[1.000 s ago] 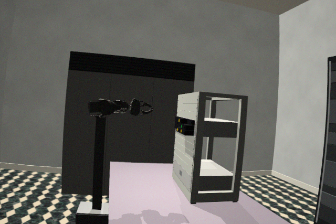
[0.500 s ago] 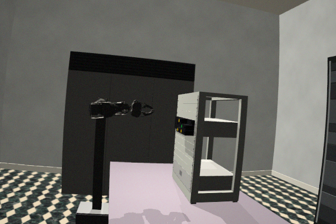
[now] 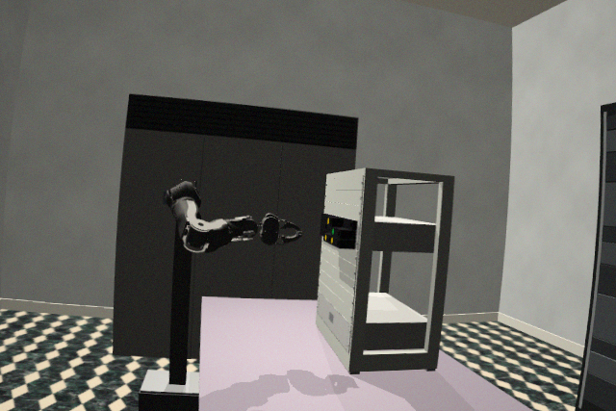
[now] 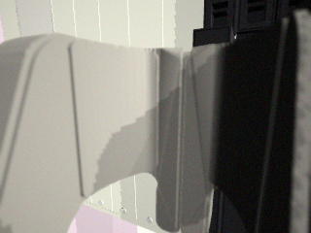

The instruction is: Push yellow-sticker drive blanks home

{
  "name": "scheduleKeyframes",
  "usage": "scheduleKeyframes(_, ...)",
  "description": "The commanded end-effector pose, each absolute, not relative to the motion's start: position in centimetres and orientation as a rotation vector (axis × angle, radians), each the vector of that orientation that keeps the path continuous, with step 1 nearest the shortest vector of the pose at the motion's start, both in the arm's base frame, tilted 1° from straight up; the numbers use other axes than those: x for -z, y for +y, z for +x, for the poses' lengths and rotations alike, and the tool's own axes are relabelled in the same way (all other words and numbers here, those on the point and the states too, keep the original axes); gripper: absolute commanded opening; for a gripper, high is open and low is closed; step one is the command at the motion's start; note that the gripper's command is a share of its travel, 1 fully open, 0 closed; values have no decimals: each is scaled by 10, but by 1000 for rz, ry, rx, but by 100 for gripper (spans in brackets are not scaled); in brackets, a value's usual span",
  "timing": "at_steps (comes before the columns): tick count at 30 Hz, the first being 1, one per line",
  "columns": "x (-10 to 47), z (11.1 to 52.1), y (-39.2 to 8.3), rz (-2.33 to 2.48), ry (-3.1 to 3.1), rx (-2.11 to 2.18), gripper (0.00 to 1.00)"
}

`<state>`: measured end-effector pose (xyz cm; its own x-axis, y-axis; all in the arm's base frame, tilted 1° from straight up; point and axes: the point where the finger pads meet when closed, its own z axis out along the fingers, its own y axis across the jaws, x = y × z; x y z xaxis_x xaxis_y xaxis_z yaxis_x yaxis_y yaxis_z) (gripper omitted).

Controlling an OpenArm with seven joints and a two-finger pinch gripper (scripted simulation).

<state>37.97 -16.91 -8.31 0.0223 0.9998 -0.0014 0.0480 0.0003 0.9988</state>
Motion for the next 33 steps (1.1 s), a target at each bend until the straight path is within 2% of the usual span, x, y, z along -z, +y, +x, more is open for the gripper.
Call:
scheduleKeyframes(1, 81, 384, -169, 1212, 1213, -1177, 0)
scheduleKeyframes(15, 94, 399, -168, 1213, 1213, -1176, 0)
scheduleKeyframes(22, 95, 436, -168, 1214, 1214, -1176, 0)
scheduleKeyframes(33, 94, 460, -168, 1212, 1214, -1180, 0)
